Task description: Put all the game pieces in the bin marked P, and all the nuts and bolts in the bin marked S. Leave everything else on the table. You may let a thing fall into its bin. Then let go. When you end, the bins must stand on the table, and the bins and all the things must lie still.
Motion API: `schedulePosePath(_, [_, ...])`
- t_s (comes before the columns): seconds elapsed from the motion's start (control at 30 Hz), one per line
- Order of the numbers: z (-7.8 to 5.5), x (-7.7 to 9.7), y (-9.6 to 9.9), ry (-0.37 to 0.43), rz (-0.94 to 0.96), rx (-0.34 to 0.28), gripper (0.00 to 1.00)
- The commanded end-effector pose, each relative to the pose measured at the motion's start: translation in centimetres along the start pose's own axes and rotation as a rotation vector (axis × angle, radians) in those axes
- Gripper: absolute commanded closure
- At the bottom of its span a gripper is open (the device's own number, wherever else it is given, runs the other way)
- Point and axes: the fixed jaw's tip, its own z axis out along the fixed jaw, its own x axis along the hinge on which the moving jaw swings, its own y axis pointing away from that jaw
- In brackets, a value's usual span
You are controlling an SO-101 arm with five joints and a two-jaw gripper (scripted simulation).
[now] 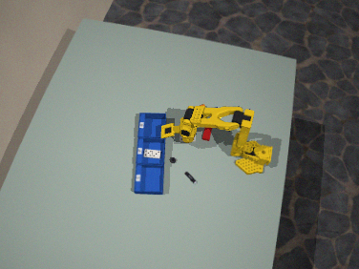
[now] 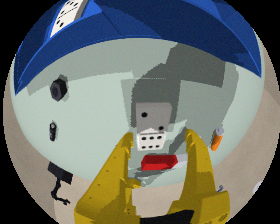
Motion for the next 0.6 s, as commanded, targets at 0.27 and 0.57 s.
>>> schedulePosePath(0.27, [0.4,0.06,-0.11,0.007,-0.002,-0.003,0.71])
schedulePosePath(0.57, [0.4,0.06,-0.11,0.007,-0.002,-0.003,0.71])
